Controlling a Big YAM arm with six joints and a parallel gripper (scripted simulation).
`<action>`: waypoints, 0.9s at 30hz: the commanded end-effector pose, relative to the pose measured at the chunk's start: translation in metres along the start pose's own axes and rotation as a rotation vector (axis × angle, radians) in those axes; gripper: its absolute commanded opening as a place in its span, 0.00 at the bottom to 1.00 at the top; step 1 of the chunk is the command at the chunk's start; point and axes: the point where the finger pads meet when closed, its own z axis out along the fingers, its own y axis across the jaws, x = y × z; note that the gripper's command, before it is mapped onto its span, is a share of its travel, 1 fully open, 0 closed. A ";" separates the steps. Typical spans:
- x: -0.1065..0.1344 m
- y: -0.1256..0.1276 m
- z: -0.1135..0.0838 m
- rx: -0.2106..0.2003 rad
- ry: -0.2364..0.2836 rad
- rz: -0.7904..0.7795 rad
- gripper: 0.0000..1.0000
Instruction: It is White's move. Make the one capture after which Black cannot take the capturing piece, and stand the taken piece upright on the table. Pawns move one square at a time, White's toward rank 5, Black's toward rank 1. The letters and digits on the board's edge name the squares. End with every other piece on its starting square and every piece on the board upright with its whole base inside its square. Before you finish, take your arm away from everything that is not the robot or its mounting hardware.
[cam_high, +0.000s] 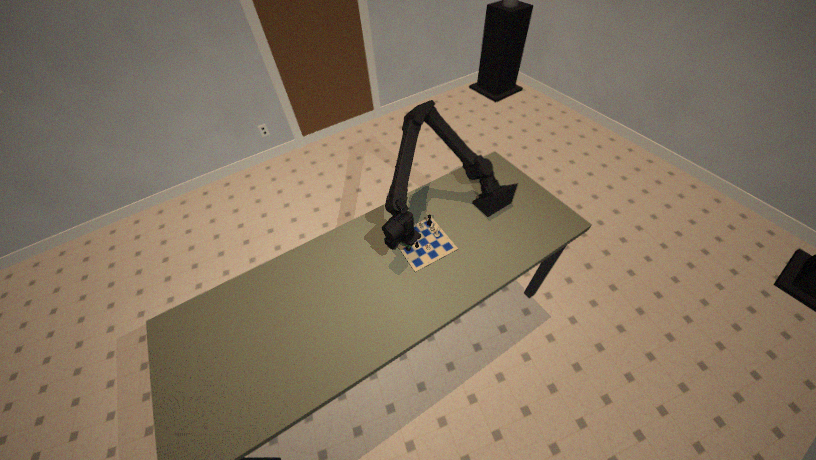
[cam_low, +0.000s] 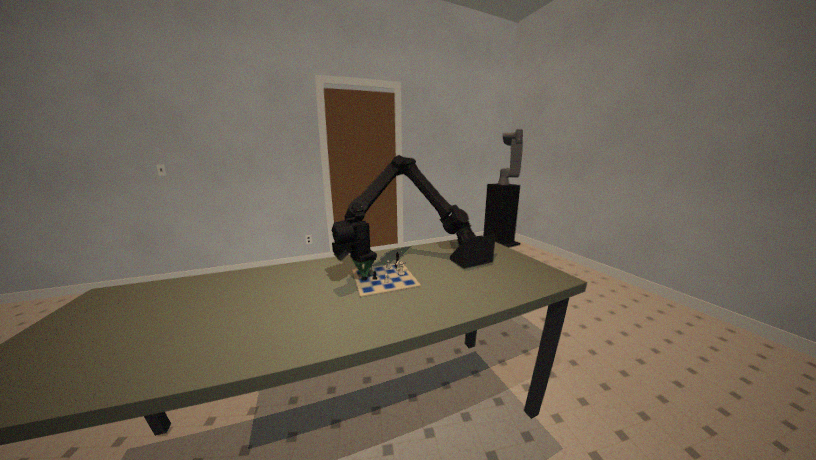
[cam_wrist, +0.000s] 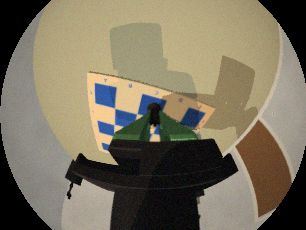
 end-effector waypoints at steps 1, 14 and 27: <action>-0.004 -0.003 0.006 0.002 0.003 0.000 0.00; -0.019 -0.004 -0.029 0.005 -0.051 0.020 0.00; -0.017 -0.006 -0.108 -0.005 -0.061 0.029 0.00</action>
